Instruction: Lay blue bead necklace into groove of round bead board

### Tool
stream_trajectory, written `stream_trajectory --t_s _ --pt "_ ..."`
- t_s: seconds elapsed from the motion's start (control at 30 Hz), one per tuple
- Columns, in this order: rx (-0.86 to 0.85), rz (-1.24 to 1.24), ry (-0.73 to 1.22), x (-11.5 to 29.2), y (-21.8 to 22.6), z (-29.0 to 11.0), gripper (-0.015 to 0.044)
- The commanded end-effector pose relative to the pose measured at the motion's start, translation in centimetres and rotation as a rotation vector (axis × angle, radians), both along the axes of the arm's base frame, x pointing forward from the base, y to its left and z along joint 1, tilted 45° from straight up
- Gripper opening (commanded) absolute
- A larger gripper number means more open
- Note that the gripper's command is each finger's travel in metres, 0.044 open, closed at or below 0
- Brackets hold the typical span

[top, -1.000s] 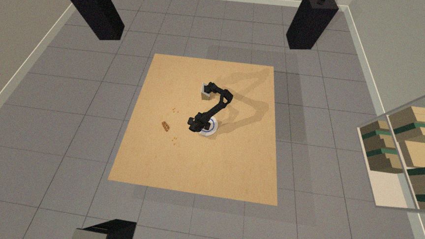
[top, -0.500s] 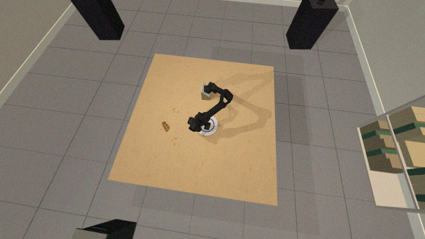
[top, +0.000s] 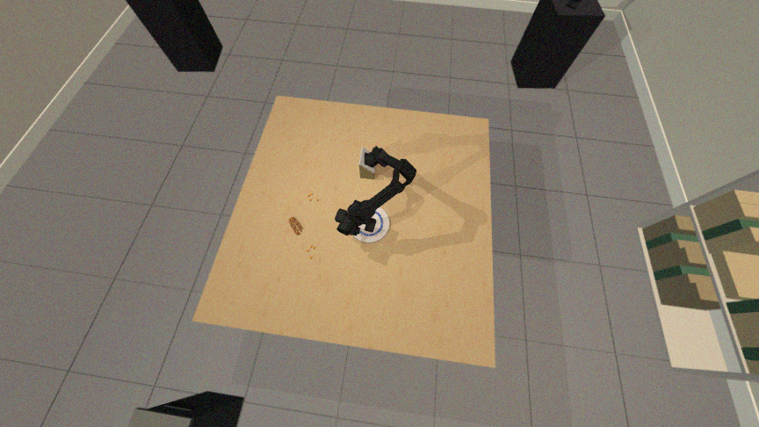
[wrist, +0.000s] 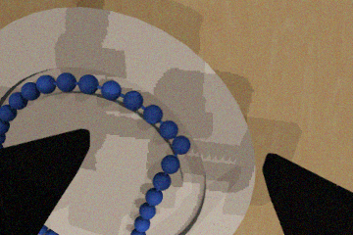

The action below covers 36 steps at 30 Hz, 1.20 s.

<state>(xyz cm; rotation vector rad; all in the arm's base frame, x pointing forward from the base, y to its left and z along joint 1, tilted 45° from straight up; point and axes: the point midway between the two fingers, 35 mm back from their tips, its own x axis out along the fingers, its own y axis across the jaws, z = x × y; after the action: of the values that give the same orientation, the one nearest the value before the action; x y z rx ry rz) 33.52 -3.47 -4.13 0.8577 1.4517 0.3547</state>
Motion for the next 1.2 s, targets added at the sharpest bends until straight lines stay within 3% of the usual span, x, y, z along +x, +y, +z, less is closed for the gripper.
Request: stream_trajectory --t_s 0.0,0.17,0.33,1.17 --pt "0.002 -0.030 0.029 -0.2 -0.3 0.3 0.0387" --pt "0.041 -0.239 0.230 -1.3 -1.7 2.5 0.0256" --pt "0.042 -0.247 0.238 -1.4 -1.8 2.6 0.0125" --pt "0.042 -0.247 0.233 -0.9 0.2 0.6 0.0120"
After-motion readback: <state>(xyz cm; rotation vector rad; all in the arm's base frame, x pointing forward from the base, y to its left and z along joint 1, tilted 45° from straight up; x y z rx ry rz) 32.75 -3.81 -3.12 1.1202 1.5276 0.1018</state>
